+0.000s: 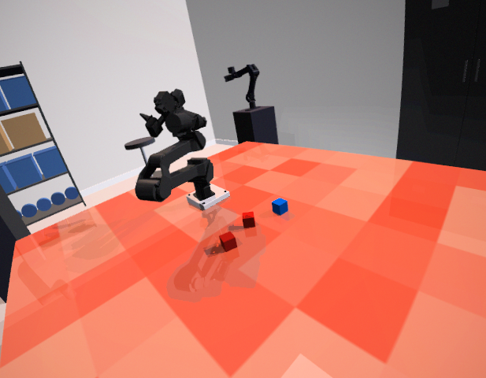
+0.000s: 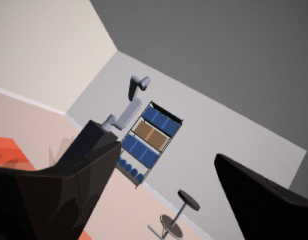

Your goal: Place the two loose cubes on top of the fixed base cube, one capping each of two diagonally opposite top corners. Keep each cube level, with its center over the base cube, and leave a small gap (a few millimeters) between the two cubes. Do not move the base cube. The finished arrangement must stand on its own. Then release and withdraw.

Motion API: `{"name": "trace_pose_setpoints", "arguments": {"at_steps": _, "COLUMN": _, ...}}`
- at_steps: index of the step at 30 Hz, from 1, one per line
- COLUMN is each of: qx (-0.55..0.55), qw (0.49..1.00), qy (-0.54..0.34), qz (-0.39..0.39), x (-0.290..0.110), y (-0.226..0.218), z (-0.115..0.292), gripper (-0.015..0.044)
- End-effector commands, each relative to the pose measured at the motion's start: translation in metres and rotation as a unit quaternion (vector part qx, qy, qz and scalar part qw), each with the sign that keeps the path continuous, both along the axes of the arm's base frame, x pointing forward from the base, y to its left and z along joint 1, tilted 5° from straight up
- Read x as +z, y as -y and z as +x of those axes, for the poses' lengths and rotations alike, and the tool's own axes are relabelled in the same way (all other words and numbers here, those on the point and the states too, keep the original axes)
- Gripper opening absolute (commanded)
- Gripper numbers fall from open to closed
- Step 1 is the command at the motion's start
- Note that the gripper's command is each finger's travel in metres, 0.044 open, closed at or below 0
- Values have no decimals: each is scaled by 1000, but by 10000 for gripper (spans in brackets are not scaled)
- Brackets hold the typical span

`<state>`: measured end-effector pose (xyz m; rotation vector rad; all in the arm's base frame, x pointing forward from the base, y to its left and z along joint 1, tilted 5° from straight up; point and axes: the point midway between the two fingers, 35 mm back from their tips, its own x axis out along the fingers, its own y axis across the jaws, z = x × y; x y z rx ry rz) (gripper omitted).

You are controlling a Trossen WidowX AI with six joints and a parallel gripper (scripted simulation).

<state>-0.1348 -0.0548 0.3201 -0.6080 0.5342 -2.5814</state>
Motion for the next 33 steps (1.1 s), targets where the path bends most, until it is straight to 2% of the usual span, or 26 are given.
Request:
{"name": "trace_pose_setpoints", "arguments": {"at_steps": 1, "qx": -3, "qw": 1000, "qy": -1, "qz": -1, "x": 1, "y": -1, "z": -1, "gripper": 374}}
{"name": "trace_pose_setpoints", "arguments": {"at_steps": 5, "qx": -70, "qw": 997, "qy": -14, "qz": -17, "x": 16, "y": -30, "z": -11, "gripper": 269}}
{"name": "trace_pose_setpoints", "arguments": {"at_steps": 6, "qx": -91, "qw": 995, "qy": -18, "qz": -22, "x": 20, "y": -39, "z": -13, "gripper": 265}}
{"name": "trace_pose_setpoints", "arguments": {"at_steps": 13, "qx": -245, "qw": 968, "qy": -38, "qz": -47, "x": 44, "y": -107, "z": -19, "gripper": 265}}
{"name": "trace_pose_setpoints", "arguments": {"at_steps": 20, "qx": -403, "qw": 912, "qy": -41, "qz": -64, "x": 57, "y": -180, "z": -4, "gripper": 265}}
{"name": "trace_pose_setpoints", "arguments": {"at_steps": 26, "qx": -534, "qw": 842, "qy": -26, "qz": -76, "x": 60, "y": -240, "z": 28, "gripper": 265}}
{"name": "trace_pose_setpoints", "arguments": {"at_steps": 33, "qx": -670, "qw": 737, "qy": 10, "qz": -89, "x": 53, "y": -297, "z": 86, "gripper": 265}}
